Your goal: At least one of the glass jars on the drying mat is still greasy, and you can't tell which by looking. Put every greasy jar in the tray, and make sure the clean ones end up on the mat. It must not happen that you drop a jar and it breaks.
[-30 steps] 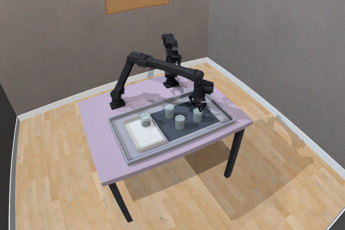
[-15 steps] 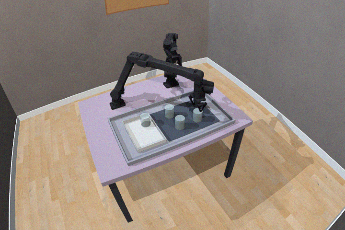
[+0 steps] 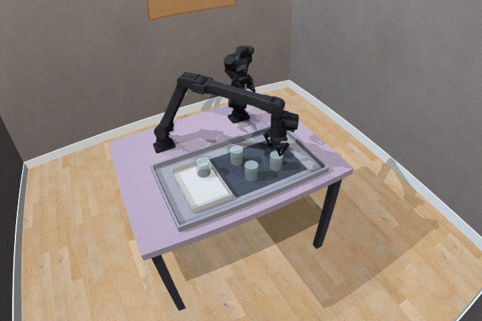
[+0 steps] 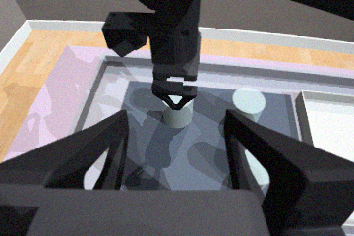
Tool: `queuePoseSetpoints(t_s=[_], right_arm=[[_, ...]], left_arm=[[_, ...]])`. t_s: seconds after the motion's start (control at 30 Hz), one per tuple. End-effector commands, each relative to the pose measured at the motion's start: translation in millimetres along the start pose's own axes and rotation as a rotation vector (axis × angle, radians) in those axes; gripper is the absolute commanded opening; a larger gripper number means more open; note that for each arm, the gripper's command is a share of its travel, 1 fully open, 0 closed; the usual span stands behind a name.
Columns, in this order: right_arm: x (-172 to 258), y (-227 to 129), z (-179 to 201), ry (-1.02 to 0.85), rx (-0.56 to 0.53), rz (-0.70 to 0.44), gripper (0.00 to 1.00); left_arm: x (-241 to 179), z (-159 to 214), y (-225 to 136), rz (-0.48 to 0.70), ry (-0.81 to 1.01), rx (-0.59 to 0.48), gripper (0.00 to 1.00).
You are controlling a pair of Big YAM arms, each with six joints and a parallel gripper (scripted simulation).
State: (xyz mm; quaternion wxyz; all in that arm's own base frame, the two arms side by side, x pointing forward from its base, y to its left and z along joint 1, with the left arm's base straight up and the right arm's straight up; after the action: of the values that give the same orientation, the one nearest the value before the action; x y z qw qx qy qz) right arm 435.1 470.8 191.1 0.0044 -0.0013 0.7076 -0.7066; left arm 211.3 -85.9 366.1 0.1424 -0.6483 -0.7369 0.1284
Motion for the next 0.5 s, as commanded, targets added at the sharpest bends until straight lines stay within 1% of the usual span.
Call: queuePoseSetpoints(t_s=[0.0,0.13,0.2,0.3,0.37,0.47], right_arm=[[-13.2,-3.3,-11.4,0.015,-0.019,0.014,0.93],[-13.2,-3.3,-11.4,0.015,-0.019,0.014,0.93],[-22.8,-0.7,-7.6,0.026,-0.019,0.014,0.93],[-24.9,3.3,-8.6,0.026,-0.022,0.017,0.93],[-15.4,24.2,-11.8,0.026,-0.009,0.005,0.93],[-8.7,44.2,-13.8,0.018,-0.002,-0.002,0.93]], left_arm=[[-4.8,-7.3,-2.0,0.004,-0.012,-0.007,0.6],[-4.0,-8.3,-3.3,0.007,-0.018,-0.013,0.6],[-4.0,-8.3,-3.4,0.008,-0.018,-0.013,0.6],[-4.0,-8.3,-3.4,0.008,-0.018,-0.013,0.6],[-1.2,-12.4,-4.3,0.002,-0.032,-0.022,0.6],[-1.2,-12.4,-4.3,0.002,-0.032,-0.022,0.6]])
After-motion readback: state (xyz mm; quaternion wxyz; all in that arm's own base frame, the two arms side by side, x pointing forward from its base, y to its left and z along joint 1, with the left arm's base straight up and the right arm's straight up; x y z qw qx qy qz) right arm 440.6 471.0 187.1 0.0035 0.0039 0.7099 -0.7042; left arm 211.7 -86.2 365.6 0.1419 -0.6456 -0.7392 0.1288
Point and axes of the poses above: on each arm, the point where the finger pads meet when closed, its own y axis out along the fingers, its own x axis across the jaws, z = x × y, the point moved 8 cm from there along -y, back along the fingers, and after that the axes turned 2 degrees about y, right-handed, at the moved point
